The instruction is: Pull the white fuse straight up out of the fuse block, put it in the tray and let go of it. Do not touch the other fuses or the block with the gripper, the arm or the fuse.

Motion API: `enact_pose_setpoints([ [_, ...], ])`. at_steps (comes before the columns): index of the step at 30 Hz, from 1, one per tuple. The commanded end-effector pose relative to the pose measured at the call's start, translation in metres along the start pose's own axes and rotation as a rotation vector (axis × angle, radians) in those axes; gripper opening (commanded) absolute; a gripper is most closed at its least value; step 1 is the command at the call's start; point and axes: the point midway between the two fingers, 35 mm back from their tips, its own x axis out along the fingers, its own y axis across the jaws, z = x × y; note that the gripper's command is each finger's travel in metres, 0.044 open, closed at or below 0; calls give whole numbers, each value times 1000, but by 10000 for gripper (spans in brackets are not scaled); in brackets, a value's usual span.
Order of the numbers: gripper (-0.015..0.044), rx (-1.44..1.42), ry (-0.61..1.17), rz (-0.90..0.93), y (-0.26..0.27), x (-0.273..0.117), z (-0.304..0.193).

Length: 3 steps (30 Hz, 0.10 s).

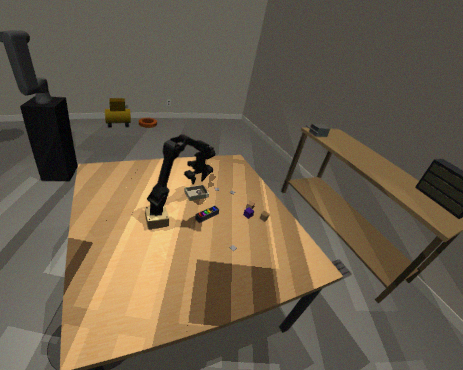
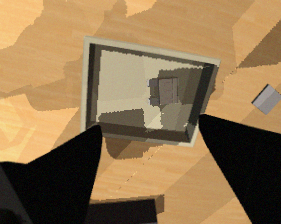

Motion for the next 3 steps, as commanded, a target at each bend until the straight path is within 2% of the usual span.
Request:
enact_pose_setpoints([
  [1,330,0,0,0,0,0,0],
  [3,330,0,0,0,0,0,0],
])
